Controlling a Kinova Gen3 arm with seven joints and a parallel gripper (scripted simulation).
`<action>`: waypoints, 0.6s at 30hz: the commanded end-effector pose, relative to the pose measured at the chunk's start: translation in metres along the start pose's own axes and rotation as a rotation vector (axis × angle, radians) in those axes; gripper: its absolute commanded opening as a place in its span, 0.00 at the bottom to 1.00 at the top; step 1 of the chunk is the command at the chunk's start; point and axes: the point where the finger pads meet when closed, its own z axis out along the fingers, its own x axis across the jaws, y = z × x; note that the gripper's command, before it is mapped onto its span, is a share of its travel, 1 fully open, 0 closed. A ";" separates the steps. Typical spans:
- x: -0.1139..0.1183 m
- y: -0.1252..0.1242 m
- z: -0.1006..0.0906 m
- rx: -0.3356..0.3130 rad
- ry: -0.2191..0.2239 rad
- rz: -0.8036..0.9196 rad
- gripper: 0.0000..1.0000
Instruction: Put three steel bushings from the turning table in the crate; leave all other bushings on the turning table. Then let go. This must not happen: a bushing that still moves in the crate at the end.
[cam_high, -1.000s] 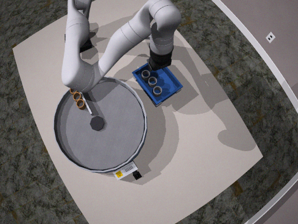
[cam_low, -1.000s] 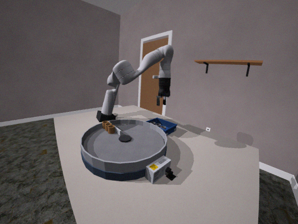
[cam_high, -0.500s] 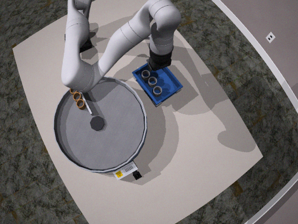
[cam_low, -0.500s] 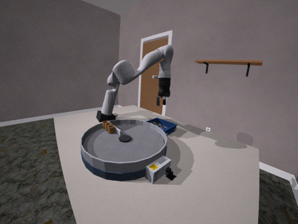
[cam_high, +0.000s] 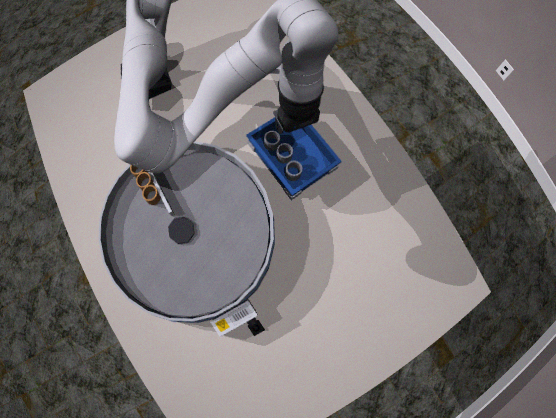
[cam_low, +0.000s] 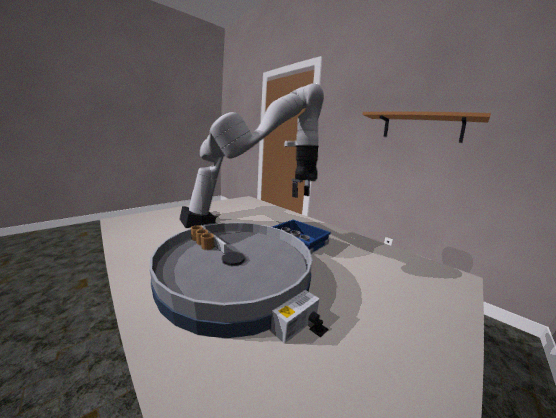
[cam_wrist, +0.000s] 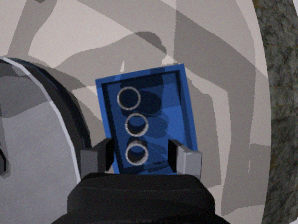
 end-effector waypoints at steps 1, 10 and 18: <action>-0.004 0.004 0.001 0.077 -0.001 -0.137 1.00; -0.004 0.004 0.001 0.077 -0.001 -0.137 1.00; 0.000 0.000 -0.001 -0.002 0.000 0.000 1.00</action>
